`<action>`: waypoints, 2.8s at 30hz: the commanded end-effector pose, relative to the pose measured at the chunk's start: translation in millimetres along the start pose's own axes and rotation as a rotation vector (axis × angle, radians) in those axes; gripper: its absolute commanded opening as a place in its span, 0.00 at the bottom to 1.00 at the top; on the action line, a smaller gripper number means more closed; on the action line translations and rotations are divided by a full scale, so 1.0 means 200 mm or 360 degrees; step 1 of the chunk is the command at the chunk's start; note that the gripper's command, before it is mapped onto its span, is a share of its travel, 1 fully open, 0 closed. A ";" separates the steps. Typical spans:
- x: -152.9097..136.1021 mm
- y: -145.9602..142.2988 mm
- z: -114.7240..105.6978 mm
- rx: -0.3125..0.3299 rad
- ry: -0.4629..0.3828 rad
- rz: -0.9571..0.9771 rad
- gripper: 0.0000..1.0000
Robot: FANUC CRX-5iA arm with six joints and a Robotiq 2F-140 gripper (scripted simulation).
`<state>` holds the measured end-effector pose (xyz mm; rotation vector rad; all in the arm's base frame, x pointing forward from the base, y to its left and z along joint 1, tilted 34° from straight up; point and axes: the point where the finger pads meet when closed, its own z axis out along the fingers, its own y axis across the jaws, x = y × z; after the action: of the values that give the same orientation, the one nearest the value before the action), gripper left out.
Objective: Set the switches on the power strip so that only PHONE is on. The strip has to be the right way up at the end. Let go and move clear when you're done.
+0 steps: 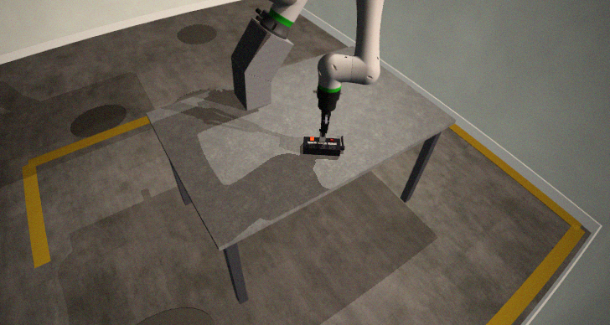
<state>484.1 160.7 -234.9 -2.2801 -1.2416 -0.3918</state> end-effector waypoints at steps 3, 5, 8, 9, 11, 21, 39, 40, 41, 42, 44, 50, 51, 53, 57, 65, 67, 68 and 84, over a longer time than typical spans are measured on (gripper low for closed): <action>0.00 0.00 0.00 0.0001 0.0000 0.0001 0.00; 0.00 0.00 0.00 0.0001 0.0000 0.0001 0.00; 0.00 0.00 0.00 0.0001 0.0000 0.0001 0.00; 0.00 0.00 0.00 0.0001 0.0000 0.0001 0.00; 0.00 0.00 0.00 0.0001 0.0000 0.0001 0.00; 0.00 0.00 -0.02 0.0001 0.0000 0.0001 0.00; 0.00 0.00 -0.19 0.0001 0.0000 0.0001 0.00; 0.00 0.00 -0.19 0.0001 0.0000 0.0001 0.00; 0.00 0.00 -0.19 0.0001 0.0000 0.0001 0.00; 0.00 0.00 -0.19 0.0001 0.0000 0.0001 0.00; 0.00 0.00 -0.19 0.0001 0.0000 0.0001 0.00; 0.00 0.00 -0.19 0.0001 0.0000 0.0001 0.00; 0.00 0.00 -0.19 0.0001 0.0000 0.0001 0.00; 0.00 0.00 -0.19 0.0001 0.0000 0.0001 0.00; 0.00 0.00 -0.19 0.0001 0.0000 0.0001 0.00; -0.14 -0.04 -0.24 0.0000 -0.0001 0.0001 0.00; -0.21 -0.07 -0.26 0.0000 0.0000 0.0001 0.00; -0.23 -0.08 -0.26 0.0001 0.0000 0.0001 0.00; -0.23 -0.08 -0.26 0.0001 0.0000 0.0001 0.00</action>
<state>445.4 106.5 -208.4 -2.2797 -1.2410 -0.3912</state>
